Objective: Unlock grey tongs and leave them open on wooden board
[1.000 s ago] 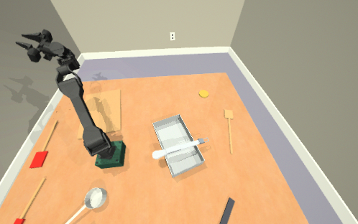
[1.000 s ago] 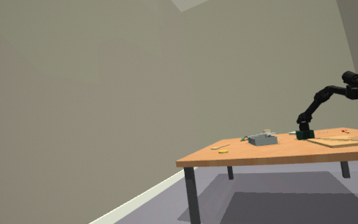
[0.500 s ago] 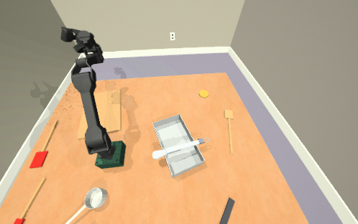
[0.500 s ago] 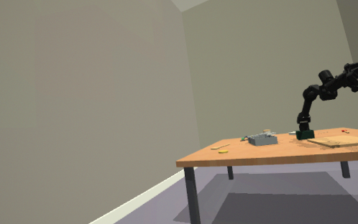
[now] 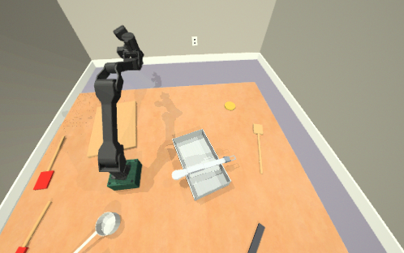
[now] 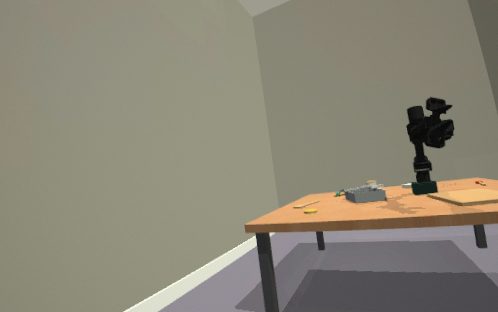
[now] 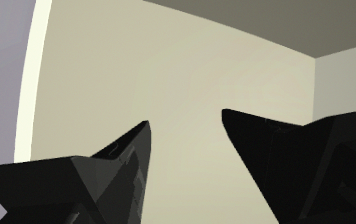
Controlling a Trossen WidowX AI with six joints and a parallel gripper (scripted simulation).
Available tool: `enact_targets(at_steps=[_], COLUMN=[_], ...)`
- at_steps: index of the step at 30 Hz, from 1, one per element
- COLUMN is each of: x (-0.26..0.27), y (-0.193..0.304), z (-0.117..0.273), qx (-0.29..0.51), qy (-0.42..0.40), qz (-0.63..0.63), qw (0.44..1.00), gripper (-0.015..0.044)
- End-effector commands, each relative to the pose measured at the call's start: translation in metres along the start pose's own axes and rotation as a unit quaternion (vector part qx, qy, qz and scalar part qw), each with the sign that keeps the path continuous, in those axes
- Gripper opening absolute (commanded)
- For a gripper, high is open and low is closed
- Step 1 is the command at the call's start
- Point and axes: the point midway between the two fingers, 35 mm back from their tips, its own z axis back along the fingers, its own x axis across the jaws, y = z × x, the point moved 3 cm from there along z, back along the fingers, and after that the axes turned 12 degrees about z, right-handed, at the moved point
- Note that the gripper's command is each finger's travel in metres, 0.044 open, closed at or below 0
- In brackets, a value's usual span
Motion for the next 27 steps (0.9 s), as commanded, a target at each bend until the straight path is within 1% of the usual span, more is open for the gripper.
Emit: enact_targets(at_steps=[1,3,7,13,20,23,27], x=[0.032,0.045,0.081,0.129,0.170,0.182,0.191], y=[0.035,0.048,0.082,0.124,0.156,0.164,0.167], z=[0.026,0.041,0.080,0.155,0.255,0.302,0.368], qx=[0.045,0.062,0.127,0.240,0.384,0.447,0.531], qy=[-0.070,-0.100,-0.173,-0.266,-0.338,-0.357,-0.373], qz=[-0.075,-0.106,-0.192,-0.313,-0.426,-0.463,-0.502], qw=[0.994,0.987,0.958,0.880,0.746,0.677,0.572], gripper=[0.0260,0.0260,0.0260,0.0260,0.0260,0.0260,0.0260])
